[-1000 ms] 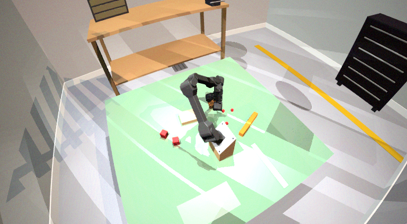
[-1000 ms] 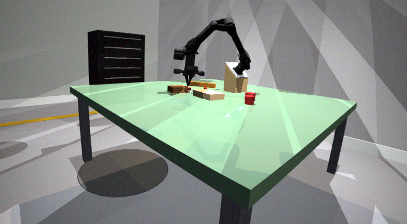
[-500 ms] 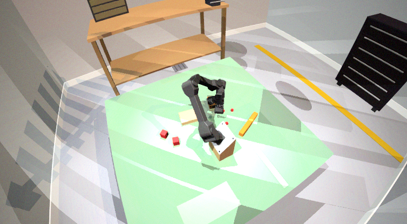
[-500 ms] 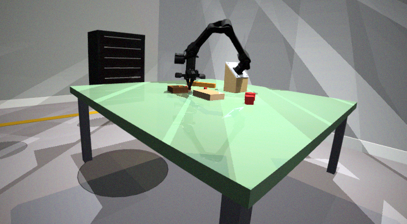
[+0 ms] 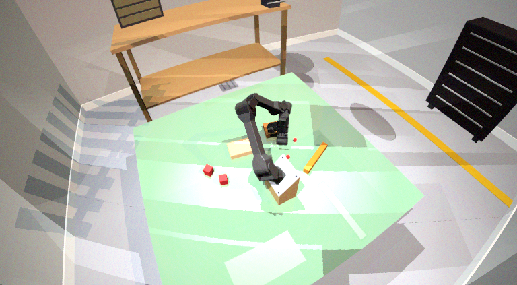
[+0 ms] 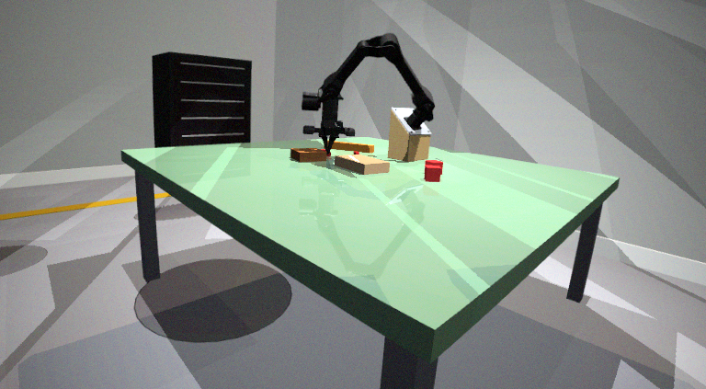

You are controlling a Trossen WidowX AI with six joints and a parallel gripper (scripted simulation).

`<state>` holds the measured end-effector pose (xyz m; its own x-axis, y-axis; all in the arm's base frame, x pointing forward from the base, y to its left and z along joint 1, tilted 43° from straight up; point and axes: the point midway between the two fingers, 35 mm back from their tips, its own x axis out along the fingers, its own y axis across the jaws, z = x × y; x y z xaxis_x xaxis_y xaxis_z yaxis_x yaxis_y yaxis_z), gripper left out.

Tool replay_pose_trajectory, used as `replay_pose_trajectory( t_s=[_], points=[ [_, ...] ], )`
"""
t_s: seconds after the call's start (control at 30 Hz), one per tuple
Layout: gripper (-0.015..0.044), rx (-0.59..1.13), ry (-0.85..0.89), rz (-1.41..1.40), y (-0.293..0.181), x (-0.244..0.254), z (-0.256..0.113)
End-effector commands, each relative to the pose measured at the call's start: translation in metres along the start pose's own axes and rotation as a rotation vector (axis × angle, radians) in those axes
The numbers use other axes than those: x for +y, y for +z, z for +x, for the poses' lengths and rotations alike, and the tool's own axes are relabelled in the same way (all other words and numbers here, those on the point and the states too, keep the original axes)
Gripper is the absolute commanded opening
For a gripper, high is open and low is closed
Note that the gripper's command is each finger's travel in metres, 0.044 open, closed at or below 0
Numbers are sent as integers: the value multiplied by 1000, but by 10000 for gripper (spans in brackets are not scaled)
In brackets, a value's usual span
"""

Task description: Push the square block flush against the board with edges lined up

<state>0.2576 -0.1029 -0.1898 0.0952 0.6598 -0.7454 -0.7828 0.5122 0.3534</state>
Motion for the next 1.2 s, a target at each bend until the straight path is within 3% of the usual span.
replay_pose_trajectory(
  t_s=[0.0, 1.17],
  points=[
    [0, 6, 7, 0, -7, 0, 2],
    [0, 7, 8, -1, -58, 3, 3]
  ],
)
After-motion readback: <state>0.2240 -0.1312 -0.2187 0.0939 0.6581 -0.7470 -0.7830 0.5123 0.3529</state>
